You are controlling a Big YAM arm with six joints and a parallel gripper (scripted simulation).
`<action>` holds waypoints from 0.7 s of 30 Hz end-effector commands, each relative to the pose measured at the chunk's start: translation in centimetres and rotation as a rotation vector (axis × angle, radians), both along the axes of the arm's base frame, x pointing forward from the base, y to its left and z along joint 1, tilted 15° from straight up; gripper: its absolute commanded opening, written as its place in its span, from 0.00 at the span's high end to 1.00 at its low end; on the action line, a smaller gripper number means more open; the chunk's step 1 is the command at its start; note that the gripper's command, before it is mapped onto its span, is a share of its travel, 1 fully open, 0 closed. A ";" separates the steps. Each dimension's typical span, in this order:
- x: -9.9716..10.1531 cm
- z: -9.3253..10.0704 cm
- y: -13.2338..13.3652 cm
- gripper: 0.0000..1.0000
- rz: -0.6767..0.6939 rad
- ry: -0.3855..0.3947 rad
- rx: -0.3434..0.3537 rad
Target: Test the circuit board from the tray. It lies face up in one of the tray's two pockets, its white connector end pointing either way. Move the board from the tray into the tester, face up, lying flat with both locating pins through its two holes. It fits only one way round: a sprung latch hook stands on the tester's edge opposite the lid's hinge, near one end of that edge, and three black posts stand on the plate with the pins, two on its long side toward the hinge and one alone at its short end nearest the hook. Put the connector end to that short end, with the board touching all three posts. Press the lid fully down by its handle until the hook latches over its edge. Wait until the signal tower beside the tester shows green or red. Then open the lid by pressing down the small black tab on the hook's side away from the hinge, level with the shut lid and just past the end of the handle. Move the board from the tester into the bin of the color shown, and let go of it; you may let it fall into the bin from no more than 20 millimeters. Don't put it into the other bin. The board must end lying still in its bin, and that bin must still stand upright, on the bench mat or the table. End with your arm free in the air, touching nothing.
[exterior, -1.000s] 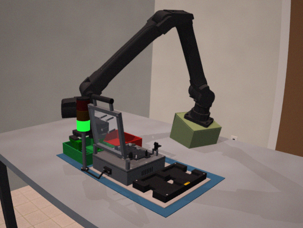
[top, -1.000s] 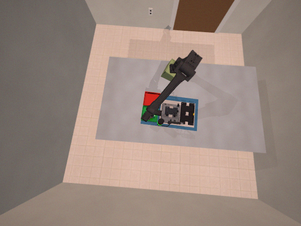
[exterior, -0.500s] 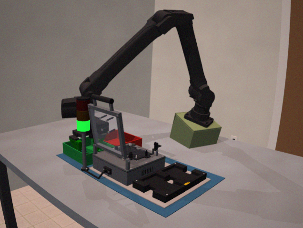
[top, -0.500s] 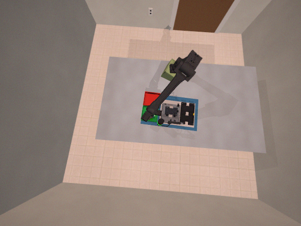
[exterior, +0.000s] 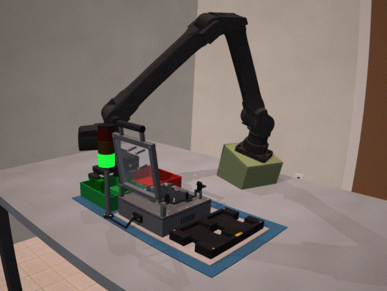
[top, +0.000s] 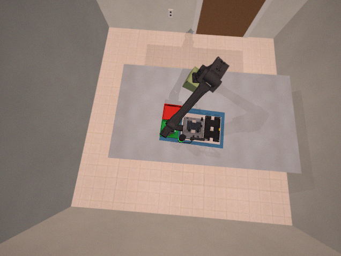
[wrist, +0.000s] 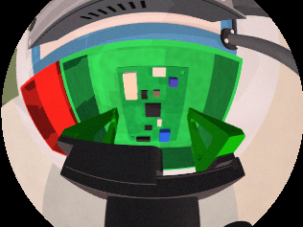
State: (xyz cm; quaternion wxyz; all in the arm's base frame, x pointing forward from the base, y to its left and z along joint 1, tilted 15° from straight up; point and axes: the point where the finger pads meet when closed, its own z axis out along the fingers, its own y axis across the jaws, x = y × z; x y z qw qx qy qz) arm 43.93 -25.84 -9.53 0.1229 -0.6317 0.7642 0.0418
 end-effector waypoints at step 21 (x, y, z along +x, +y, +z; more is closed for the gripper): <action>0.4 10.4 -3.8 0.08 -0.008 -0.060 -0.044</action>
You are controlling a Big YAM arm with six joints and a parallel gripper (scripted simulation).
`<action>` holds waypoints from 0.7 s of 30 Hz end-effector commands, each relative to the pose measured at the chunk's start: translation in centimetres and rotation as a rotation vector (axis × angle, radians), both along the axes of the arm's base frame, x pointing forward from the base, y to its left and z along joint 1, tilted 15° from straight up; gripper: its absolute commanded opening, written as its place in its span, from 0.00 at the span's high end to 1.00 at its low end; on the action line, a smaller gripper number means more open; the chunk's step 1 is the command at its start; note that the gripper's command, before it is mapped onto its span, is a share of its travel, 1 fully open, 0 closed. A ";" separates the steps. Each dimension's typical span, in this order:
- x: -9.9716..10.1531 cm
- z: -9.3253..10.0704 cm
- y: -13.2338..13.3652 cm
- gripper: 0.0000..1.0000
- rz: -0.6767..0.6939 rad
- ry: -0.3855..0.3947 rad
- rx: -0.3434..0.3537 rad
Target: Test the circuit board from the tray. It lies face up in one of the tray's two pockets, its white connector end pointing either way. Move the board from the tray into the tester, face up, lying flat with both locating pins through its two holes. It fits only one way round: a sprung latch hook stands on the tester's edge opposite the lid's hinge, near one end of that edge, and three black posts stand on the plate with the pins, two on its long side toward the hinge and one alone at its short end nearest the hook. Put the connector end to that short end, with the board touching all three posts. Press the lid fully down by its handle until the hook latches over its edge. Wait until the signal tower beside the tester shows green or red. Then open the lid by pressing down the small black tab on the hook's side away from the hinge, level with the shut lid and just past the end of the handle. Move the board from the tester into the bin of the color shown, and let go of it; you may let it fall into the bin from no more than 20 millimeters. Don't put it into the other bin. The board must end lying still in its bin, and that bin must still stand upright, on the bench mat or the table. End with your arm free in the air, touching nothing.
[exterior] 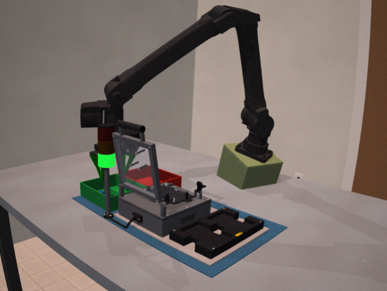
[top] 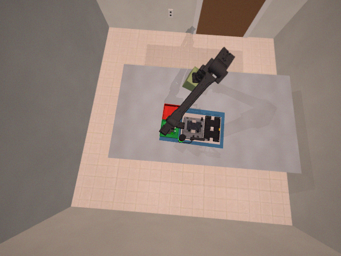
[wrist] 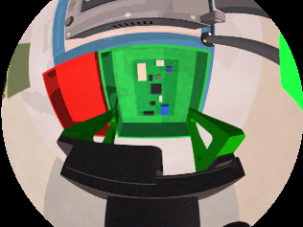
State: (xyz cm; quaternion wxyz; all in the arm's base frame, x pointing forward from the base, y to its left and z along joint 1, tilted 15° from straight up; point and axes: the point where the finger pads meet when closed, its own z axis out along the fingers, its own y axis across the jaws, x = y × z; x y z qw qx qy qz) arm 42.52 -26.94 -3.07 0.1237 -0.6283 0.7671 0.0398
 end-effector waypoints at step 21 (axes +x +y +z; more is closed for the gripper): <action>1.0 9.4 -3.4 0.00 0.012 -0.042 -0.033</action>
